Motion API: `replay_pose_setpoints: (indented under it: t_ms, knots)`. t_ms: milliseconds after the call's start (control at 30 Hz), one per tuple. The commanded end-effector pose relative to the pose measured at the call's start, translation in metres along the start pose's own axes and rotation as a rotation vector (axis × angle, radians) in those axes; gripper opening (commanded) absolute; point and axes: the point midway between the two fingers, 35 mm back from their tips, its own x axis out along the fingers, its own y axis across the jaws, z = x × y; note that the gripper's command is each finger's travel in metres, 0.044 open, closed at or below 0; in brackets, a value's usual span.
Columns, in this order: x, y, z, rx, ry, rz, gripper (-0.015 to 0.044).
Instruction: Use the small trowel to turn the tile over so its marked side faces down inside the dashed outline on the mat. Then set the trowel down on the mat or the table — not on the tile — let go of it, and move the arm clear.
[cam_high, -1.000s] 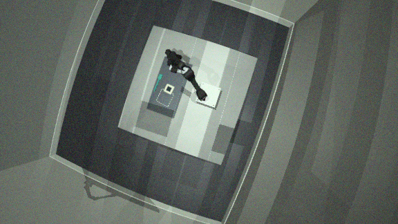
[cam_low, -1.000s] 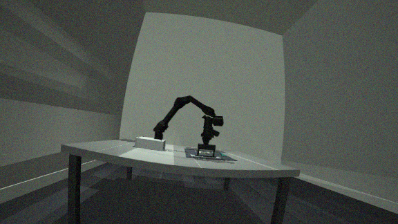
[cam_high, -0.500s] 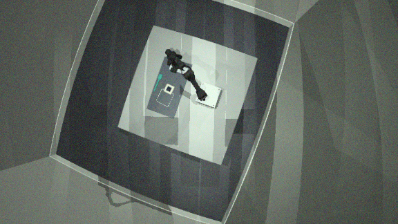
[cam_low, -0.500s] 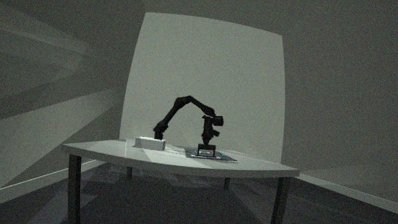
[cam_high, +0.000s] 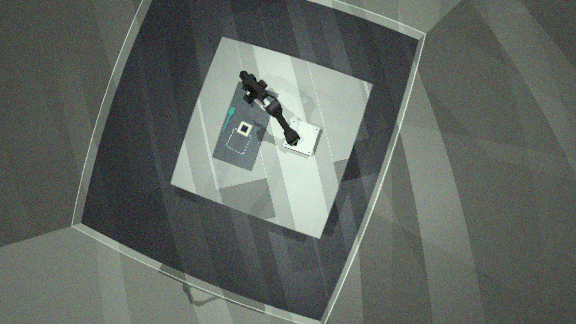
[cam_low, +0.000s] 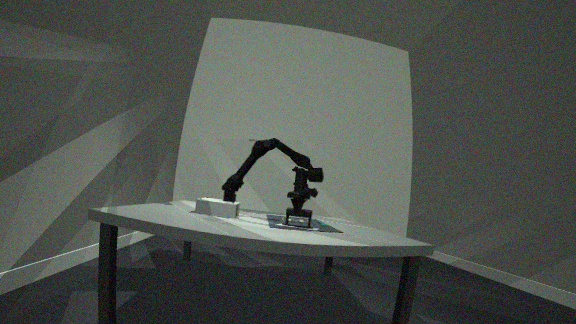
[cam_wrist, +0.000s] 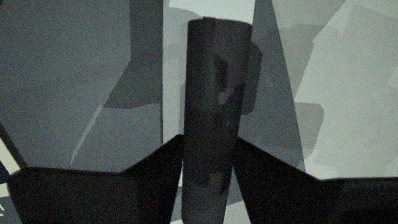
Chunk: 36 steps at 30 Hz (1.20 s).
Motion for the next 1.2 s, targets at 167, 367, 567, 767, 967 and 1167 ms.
replay_pose_setpoints:
  t_ms: [167, 367, 567, 767, 967, 1167]
  knots:
    - [0.0018, -0.0004, -0.0013, 0.285, 0.005, -0.001, 0.0130]
    - [0.0018, -0.0004, -0.0013, 0.458, 0.005, -0.001, 0.0130]
    - [0.0018, -0.0004, -0.0013, 0.630, 0.005, -0.001, 0.0130]
    - [0.0018, -0.0004, -0.0013, 0.758, 0.005, -0.002, 0.0130]
    - [0.0018, -0.0004, -0.0013, 0.758, 0.005, -0.002, 0.0130]
    - [0.0018, -0.0004, -0.0013, 0.758, 0.005, -0.002, 0.0270]
